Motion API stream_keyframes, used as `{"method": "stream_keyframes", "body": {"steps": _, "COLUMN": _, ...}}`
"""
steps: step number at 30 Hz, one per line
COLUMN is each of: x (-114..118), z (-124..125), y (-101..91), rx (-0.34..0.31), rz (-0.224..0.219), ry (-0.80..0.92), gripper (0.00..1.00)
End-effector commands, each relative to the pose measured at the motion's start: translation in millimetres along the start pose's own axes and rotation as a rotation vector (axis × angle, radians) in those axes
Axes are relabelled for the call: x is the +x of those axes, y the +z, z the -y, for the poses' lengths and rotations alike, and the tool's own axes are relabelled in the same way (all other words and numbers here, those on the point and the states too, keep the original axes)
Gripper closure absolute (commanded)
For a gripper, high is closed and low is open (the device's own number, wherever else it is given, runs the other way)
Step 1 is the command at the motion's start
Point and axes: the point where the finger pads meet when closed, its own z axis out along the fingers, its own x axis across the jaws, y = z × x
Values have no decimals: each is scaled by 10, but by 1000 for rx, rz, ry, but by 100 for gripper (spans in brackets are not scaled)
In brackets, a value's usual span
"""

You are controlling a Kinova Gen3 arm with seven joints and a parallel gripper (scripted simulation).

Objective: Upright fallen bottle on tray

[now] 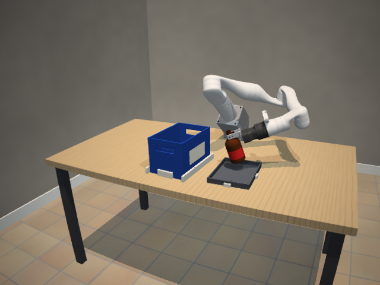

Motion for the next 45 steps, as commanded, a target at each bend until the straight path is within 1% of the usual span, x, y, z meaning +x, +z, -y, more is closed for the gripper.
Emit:
{"method": "stream_keyframes", "body": {"steps": 1, "x": -26, "z": -52, "y": 4, "rx": -6, "rz": 9, "ry": 7, "gripper": 100}}
{"method": "stream_keyframes", "body": {"steps": 16, "x": -25, "z": -203, "y": 57, "rx": -6, "rz": 9, "ry": 7, "gripper": 100}}
{"method": "stream_keyframes", "body": {"steps": 31, "x": -25, "z": -273, "y": 82, "rx": -6, "rz": 9, "ry": 7, "gripper": 100}}
{"method": "stream_keyframes", "body": {"steps": 45, "x": -23, "z": -284, "y": 88, "rx": -6, "rz": 8, "ry": 7, "gripper": 100}}
